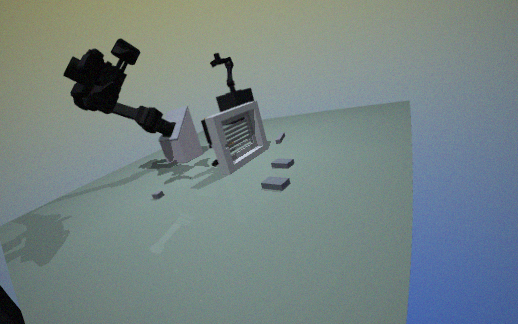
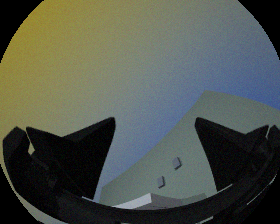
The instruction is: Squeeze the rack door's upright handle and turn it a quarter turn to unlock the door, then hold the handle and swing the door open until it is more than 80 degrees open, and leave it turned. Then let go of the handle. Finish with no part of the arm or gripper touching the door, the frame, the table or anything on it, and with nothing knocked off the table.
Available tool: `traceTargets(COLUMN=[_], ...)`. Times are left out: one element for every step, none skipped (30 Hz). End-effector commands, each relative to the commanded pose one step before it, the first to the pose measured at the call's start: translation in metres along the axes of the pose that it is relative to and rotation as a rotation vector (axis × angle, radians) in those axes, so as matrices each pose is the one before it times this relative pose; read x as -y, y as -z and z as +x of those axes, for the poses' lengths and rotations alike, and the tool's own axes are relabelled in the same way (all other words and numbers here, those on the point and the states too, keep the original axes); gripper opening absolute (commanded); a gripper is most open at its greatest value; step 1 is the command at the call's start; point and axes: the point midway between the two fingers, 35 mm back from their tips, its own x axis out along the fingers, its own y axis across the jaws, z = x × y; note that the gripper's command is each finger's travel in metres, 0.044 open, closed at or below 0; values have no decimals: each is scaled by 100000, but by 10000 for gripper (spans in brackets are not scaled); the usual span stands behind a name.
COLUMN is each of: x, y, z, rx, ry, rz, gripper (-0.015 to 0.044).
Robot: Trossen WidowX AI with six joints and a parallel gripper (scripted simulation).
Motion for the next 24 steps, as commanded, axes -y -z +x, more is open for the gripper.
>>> traceTargets(x=[-5, -16, -30, -39, -42, -45, -48, -50, -53, -68, -103, -105, -106, -107, -109, -110, -111, -112, -112, -113, -114, -115, -115, -116], y=[110, 332, 551, 663, 657, 652, 646, 640, 634, 593, 507, 503, 497, 492, 487, 481, 476, 470, 464, 458, 452, 446, 439, 433], z=[60, 179, 295, 354, 353, 352, 351, 349, 347, 341, 332, 329, 326, 323, 319, 316, 312, 308, 303, 299, 294, 290, 285, 280], rx=[-546, -1638, -2730, -3297, -3292, -3286, -3278, -3268, -3257, -3178, -3031, -3023, -3009, -2994, -2977, -2959, -2940, -2920, -2898, -2875, -2850, -2825, -2798, -2770], ry=[97, 295, 503, 629, 653, 678, 704, 730, 756, 701, 527, 559, 591, 623, 656, 689, 722, 756, 790, 824, 859, 893, 928, 963], rz=[153, 448, 707, 789, 717, 644, 572, 500, 428, 403, 460, 403, 345, 287, 230, 173, 117, 61, 5, -50, -105, -158, -212, -265], gripper=[374, 347, 321, 295, 295, 295, 295, 295, 295, 295, 295, 295, 295, 295, 295, 295, 295, 295, 295, 295, 295, 295, 295, 295])
